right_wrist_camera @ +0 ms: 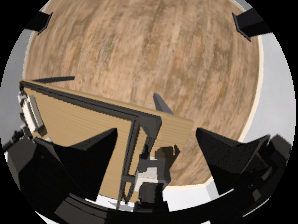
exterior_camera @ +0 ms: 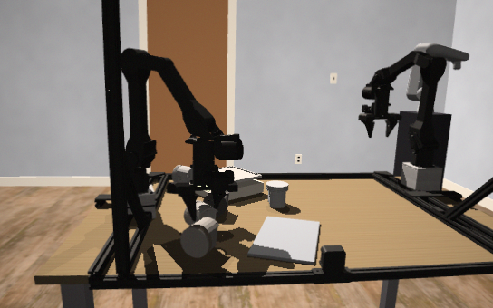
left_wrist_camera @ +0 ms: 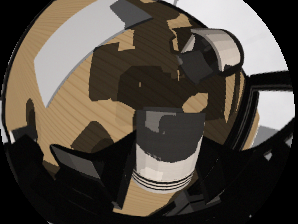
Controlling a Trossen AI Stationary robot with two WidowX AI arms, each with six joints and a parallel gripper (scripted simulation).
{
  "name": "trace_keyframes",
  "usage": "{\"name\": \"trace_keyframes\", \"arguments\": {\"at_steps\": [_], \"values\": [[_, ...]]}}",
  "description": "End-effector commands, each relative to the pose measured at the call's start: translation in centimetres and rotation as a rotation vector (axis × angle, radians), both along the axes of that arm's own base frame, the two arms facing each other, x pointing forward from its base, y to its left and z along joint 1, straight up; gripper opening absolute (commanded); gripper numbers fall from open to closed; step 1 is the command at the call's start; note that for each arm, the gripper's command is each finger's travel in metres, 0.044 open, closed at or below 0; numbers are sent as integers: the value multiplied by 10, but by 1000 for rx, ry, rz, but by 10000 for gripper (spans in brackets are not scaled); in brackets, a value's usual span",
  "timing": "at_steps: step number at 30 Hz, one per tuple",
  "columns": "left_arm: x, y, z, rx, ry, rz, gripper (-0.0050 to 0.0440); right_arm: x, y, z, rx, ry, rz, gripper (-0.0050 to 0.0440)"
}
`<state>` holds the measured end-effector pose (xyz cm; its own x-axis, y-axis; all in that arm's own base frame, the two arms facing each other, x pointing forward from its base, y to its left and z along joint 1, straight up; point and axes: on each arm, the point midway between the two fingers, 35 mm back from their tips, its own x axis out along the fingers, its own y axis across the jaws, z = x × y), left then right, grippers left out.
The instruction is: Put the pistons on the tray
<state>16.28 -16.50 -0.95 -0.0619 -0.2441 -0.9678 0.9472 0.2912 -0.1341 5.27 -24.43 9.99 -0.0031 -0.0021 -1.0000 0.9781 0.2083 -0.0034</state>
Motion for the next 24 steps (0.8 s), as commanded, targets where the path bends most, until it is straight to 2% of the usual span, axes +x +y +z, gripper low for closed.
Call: {"name": "trace_keyframes", "arguments": {"at_steps": [1,12,24], "values": [[-3,4,-4,19,10,0,158,0,0,0,2,-3,4,440],[-3,4,-4,19,10,0,158,0,0,0,2,-3,4,440],[-3,4,13,19,10,0,158,0,0,0,2,-3,4,440]]}}
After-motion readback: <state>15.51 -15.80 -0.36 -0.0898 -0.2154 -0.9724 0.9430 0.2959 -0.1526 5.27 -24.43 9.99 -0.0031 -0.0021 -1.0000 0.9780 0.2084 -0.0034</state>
